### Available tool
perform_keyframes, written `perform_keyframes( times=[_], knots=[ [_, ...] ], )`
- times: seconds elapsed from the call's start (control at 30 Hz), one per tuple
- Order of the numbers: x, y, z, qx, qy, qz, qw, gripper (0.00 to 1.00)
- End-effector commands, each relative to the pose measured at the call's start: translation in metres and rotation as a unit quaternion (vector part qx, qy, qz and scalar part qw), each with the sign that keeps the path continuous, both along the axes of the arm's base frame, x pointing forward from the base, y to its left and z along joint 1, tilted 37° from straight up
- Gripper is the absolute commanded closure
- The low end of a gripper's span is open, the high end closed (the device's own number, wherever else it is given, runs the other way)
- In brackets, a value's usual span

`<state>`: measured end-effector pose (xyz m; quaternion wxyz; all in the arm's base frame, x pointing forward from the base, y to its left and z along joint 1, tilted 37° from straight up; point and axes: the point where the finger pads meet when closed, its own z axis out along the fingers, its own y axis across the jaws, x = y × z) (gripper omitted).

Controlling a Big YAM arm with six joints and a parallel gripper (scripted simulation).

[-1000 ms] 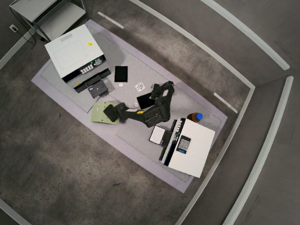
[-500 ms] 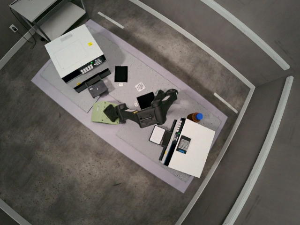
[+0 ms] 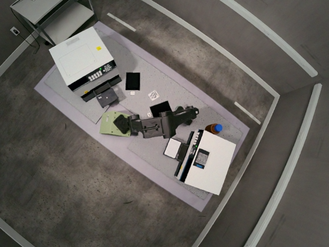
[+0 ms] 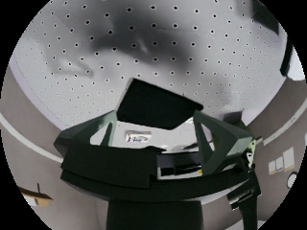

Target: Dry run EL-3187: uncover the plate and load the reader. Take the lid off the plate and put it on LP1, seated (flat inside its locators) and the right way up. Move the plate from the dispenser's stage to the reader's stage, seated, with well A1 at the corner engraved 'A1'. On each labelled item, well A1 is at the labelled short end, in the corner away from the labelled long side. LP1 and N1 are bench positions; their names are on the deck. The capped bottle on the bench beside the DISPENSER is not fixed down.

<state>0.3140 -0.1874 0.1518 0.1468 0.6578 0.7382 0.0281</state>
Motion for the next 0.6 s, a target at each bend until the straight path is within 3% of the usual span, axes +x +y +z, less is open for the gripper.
perform_keyframes(
  times=[0.0, 0.13, 0.2, 0.37, 0.5, 0.57],
  knots=[
    [-0.002, -0.005, 0.013, 0.001, -0.012, -0.024, 1.000, 0.00],
    [-0.013, -0.011, 0.013, 0.011, -0.025, -0.053, 0.998, 0.00],
    [-0.019, -0.020, 0.021, 0.005, -0.024, -0.047, 0.999, 0.00],
    [-0.030, -0.033, 0.036, 0.014, -0.053, -0.100, 0.994, 0.00],
    [-0.041, -0.039, 0.030, 0.030, -0.064, -0.157, 0.985, 0.00],
    [-0.041, -0.039, 0.030, 0.030, -0.064, -0.157, 0.985, 0.00]
  ],
)
